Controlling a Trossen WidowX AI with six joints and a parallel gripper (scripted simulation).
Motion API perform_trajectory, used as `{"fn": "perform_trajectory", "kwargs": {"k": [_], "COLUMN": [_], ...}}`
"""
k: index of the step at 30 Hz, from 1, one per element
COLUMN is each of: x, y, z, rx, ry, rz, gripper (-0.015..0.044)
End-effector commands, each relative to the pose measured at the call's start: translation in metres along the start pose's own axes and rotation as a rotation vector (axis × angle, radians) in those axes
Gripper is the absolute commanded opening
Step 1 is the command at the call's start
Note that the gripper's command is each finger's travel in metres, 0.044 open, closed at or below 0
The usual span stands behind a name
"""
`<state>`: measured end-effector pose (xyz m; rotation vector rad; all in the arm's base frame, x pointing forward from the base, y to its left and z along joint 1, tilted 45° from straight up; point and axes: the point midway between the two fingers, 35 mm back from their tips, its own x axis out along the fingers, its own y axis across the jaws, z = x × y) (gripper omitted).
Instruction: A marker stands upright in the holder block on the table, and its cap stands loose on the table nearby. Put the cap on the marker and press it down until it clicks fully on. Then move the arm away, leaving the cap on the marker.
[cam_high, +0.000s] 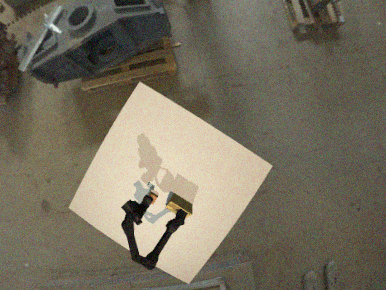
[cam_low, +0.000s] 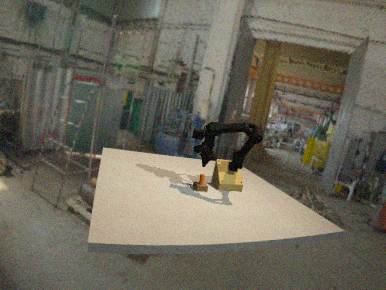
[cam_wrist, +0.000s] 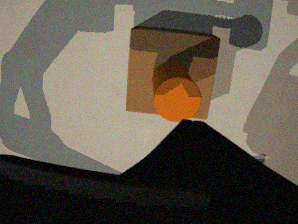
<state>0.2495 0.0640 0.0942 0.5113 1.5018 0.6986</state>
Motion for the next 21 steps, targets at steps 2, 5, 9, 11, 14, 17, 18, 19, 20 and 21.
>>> {"fn": "perform_trajectory", "kwargs": {"k": [2, 5, 9, 11, 14, 17, 18, 19, 20, 21], "x": [-0.0431, -0.0431, -0.0431, -0.0431, -0.0431, -0.0431, -0.0431, -0.0431, -0.0431, -0.0431], "y": [0.0008, 0.0008, 0.0008, 0.0008, 0.0008, 0.0008, 0.0008, 0.0008, 0.0008, 0.0008], "z": [-0.0033, -0.0033, -0.0033, -0.0033, -0.0033, -0.0033, -0.0033, -0.0033, -0.0033, -0.0033], "rx": [-0.003, -0.003, -0.003, -0.003, -0.003, -0.003, -0.003, -0.003, -0.003, -0.003], "ry": [0.002, 0.002, 0.002, 0.002, 0.002, 0.002, 0.002, 0.002, 0.002, 0.002], "rz": [0.002, 0.002, 0.002, 0.002, 0.002, 0.002, 0.002, 0.002, 0.002, 0.002], "gripper": [0.0000, 0.0000, 0.0053, 0.0105, 0.0184, 0.0263, 0.0289, 0.0315, 0.0341, 0.0368]}}
